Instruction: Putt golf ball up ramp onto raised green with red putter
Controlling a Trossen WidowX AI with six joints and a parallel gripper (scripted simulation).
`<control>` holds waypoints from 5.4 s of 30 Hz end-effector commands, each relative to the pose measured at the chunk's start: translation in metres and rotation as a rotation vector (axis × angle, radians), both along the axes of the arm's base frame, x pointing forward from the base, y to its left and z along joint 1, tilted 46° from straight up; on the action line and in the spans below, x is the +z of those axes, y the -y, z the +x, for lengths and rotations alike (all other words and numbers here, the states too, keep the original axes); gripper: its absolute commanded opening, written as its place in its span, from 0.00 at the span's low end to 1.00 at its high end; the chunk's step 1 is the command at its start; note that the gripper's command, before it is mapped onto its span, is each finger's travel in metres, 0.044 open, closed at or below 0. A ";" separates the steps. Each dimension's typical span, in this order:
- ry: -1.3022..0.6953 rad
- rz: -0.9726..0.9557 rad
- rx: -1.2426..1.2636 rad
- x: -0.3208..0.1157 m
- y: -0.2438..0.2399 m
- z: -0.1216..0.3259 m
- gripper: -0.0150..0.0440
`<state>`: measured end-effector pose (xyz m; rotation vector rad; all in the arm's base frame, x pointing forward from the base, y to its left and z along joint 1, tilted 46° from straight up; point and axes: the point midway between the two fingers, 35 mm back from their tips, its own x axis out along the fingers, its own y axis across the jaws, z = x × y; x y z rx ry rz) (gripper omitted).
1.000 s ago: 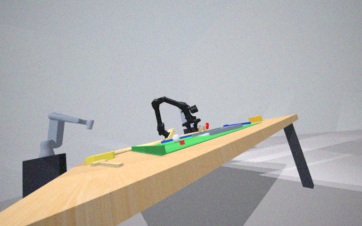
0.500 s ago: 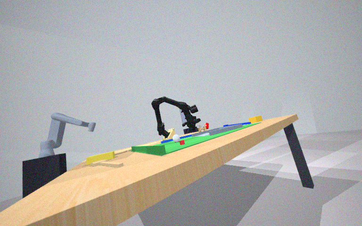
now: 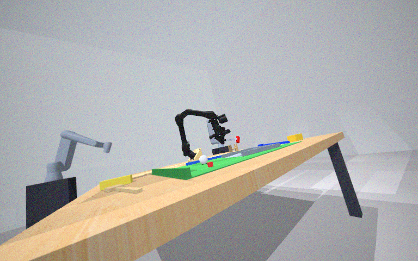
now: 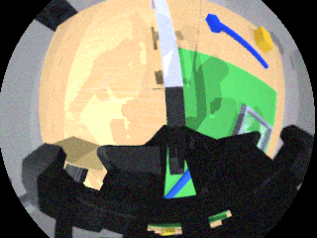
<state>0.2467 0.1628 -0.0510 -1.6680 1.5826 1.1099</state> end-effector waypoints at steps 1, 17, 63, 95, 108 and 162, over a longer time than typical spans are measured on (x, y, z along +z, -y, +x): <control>0.004 0.013 -0.006 0.019 -0.019 -0.001 0.25; 0.263 -0.017 -0.319 0.085 0.021 0.034 0.25; 1.237 -0.191 -1.504 0.274 0.237 0.017 0.25; 1.243 -0.226 -1.557 0.246 0.266 0.017 0.25; 1.248 -0.226 -1.550 0.263 0.286 0.012 0.25; 1.217 -0.225 -1.503 0.205 0.156 0.041 0.25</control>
